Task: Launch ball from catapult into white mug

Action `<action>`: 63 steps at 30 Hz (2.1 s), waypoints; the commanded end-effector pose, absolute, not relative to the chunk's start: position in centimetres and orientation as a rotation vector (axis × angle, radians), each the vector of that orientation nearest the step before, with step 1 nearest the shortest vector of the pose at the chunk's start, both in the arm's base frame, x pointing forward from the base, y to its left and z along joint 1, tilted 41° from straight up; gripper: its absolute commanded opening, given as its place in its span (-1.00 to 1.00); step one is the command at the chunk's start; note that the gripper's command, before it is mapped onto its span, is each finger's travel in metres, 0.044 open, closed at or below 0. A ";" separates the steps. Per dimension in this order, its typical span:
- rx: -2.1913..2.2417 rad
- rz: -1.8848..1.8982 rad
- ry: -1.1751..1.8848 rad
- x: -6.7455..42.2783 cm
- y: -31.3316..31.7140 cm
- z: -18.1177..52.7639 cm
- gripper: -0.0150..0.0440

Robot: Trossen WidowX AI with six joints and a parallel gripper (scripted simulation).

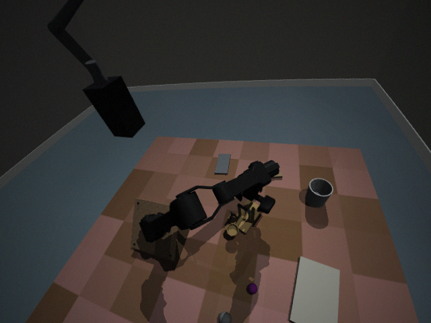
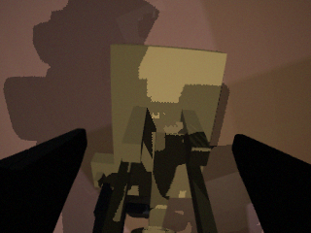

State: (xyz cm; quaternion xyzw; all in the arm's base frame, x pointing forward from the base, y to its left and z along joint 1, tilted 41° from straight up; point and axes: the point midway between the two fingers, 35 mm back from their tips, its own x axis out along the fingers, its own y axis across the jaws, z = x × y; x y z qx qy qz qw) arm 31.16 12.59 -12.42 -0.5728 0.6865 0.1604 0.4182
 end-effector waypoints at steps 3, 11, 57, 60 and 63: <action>-1.428 0.407 1.686 31.0 17.5 -7.0 1.00; -1.436 0.403 1.675 31.0 17.1 -7.5 1.00; -1.438 0.396 1.678 31.3 10.6 -15.0 1.00; -1.429 0.396 1.675 31.4 10.9 -14.7 0.82; -1.429 0.396 1.675 31.4 10.9 -14.7 0.56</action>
